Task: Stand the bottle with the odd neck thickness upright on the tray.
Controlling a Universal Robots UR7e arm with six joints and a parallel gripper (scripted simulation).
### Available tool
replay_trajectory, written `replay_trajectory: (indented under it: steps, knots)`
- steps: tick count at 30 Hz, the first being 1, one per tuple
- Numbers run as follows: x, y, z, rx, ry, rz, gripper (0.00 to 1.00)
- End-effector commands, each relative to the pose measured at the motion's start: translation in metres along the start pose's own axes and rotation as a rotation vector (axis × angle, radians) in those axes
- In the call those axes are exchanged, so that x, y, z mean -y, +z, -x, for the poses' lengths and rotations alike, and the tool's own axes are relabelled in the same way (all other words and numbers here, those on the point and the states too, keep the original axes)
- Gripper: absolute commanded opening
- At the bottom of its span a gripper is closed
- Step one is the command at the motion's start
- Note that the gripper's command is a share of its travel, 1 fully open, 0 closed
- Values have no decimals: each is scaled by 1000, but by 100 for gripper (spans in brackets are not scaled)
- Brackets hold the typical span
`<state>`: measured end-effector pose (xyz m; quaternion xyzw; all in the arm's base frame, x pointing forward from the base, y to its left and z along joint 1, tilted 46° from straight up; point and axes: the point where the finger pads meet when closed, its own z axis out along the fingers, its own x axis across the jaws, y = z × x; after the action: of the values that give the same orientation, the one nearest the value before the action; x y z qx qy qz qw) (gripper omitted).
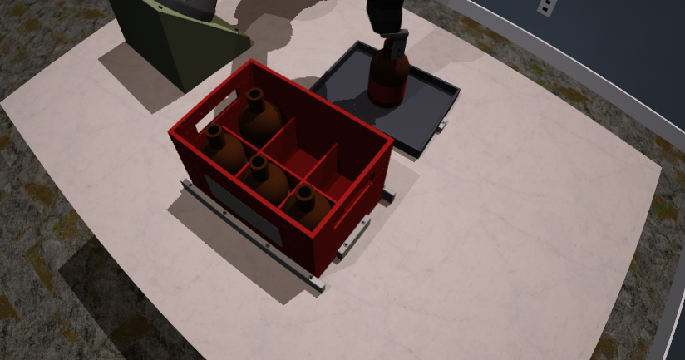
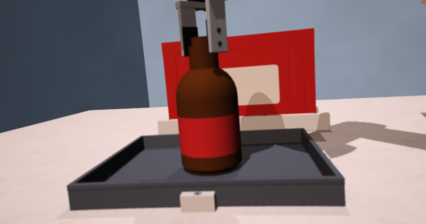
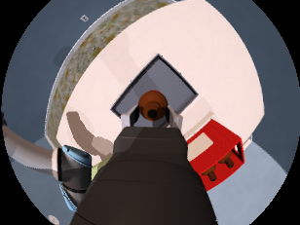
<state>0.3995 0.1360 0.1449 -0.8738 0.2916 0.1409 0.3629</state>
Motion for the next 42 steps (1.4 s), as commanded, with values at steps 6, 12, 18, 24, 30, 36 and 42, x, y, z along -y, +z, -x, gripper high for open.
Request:
replay_trajectory:
  steps: [6, 12, 18, 24, 30, 36, 42]
  knots:
    - [0, 0, 0, -1, 0, 0, 100]
    - [0, 0, 0, -1, 0, 0, 100]
    - [0, 0, 0, -1, 0, 0, 100]
    - [0, -2, 0, -1, 0, 0, 100]
    - [0, -5, 0, -1, 0, 0, 100]
    - [0, -13, 0, -1, 0, 0, 100]
    - [0, -26, 0, -1, 0, 0, 100]
